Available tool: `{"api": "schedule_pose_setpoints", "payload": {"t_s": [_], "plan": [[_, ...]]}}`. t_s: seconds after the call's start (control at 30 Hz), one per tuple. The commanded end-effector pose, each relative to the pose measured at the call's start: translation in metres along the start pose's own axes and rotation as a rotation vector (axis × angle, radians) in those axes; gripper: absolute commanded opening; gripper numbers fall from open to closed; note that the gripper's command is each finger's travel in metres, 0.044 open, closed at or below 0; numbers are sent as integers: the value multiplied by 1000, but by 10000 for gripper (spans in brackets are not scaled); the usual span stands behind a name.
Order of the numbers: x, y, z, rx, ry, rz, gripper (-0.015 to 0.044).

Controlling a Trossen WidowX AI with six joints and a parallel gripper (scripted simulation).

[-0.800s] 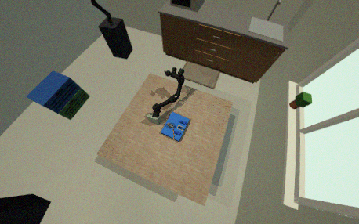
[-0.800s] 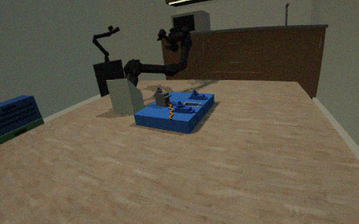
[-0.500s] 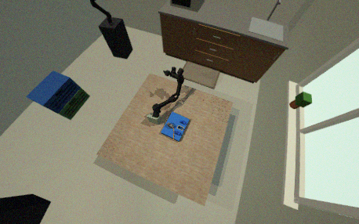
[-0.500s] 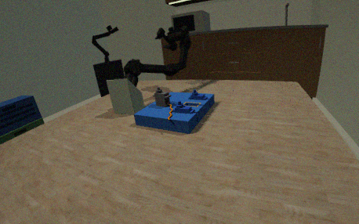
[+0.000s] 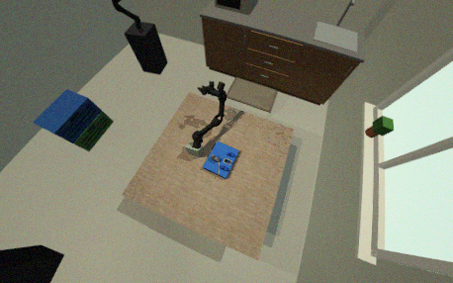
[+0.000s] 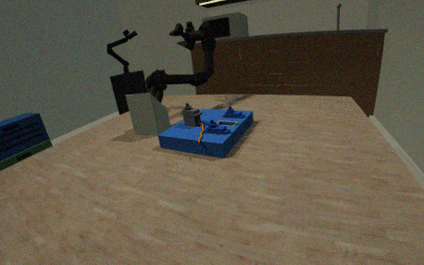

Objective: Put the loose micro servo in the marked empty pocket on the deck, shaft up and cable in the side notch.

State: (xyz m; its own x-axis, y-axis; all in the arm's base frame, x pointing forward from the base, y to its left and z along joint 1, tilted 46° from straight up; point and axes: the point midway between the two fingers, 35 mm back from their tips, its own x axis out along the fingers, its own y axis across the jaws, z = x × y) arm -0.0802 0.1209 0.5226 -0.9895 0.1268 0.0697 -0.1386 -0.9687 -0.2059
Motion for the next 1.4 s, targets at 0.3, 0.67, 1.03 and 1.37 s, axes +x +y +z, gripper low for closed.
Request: {"api": "schedule_pose_setpoints", "payload": {"t_s": [0.3,0.67,1.03,1.37], "plan": [[23,64,7,-96,7,179,440],[34,128,8,-206,12,367,440],[33,201,-1,-338,23,577,440],[12,289,-22,-511,30,853,440]]}}
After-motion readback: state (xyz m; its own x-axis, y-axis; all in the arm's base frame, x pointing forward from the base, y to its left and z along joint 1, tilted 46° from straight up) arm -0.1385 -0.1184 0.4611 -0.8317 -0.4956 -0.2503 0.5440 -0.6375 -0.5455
